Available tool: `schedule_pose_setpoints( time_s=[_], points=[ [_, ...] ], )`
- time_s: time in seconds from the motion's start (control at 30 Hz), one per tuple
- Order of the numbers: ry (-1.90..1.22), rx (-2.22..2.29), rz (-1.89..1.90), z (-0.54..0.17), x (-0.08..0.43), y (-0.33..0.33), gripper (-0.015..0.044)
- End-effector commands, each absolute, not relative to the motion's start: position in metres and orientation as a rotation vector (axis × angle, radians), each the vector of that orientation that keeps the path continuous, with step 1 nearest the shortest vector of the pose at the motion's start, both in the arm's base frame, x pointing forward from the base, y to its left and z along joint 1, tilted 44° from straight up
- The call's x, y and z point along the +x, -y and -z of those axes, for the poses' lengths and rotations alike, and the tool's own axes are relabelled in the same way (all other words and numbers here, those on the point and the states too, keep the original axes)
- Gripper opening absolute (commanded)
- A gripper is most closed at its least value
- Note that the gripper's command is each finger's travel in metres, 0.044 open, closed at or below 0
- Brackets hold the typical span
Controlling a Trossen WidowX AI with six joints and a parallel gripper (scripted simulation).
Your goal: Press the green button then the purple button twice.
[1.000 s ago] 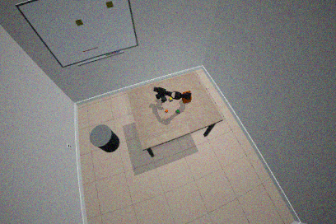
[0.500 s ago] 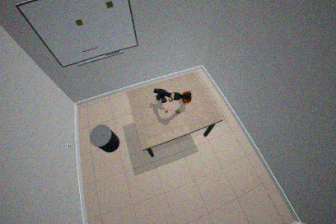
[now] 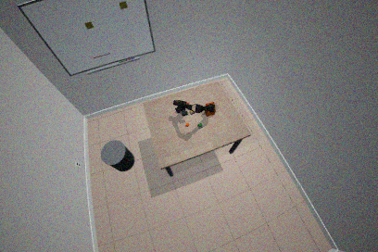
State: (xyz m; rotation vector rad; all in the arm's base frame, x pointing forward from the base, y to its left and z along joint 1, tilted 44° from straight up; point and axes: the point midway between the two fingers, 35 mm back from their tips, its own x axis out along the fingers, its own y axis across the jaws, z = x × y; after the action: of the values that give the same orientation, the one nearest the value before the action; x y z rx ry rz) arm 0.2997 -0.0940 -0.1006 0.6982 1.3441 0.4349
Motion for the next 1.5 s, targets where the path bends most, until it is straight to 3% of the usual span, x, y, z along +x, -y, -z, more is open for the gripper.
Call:
schedule_pose_setpoints(
  time_s=[0.0, 0.43, 1.47],
  points=[
    [-1.349, 0.708, -0.437, 0.101, 0.298, 0.092, 0.002],
    [-1.349, 0.707, -0.436, 0.077, 0.292, 0.114, 0.002],
    [-1.349, 0.708, -0.437, 0.101, 0.298, 0.092, 0.002]
  ],
)
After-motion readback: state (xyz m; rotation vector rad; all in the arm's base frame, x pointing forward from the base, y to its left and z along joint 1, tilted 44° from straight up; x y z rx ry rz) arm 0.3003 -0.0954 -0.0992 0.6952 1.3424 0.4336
